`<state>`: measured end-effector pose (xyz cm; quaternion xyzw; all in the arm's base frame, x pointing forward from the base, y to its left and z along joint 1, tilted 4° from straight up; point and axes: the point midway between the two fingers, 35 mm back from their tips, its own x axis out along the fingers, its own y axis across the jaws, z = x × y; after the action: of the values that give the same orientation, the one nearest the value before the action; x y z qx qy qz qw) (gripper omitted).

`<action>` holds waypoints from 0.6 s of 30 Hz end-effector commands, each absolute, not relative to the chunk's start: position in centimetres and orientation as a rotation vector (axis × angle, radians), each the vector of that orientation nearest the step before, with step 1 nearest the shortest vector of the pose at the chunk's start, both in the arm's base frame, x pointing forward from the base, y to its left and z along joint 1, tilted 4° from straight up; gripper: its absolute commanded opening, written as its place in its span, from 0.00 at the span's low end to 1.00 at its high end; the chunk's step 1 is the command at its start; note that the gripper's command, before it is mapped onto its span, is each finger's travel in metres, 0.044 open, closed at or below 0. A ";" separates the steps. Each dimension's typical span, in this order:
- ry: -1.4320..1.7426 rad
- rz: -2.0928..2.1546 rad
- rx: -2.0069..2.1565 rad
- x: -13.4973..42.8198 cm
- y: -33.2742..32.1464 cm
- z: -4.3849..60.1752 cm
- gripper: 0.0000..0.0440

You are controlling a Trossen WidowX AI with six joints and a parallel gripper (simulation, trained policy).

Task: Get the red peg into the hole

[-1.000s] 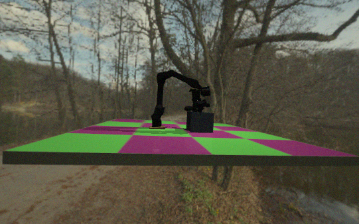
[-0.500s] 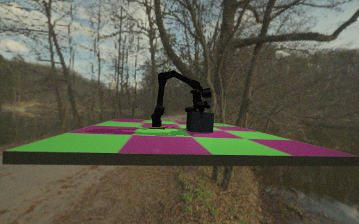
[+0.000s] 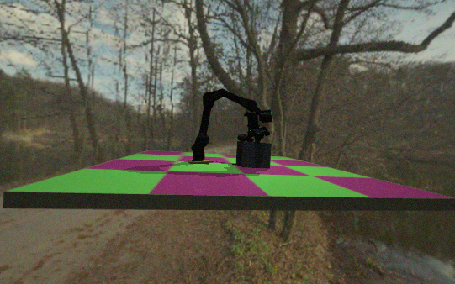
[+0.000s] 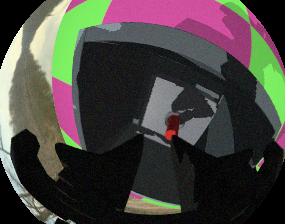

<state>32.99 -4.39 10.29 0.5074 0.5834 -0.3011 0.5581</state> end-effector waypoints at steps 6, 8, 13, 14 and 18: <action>1.372 -0.632 1.256 34.1 -4.4 12.1 0.32; 1.371 -0.613 1.268 34.3 -4.4 12.4 0.32; 1.367 -0.567 1.296 34.9 -4.6 13.1 0.32; 1.367 -0.558 1.301 35.0 -4.6 13.1 0.32; 1.366 -0.524 1.318 35.5 -4.7 13.4 0.32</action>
<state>35.22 -4.67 13.38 0.5543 0.5763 -0.2298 0.5549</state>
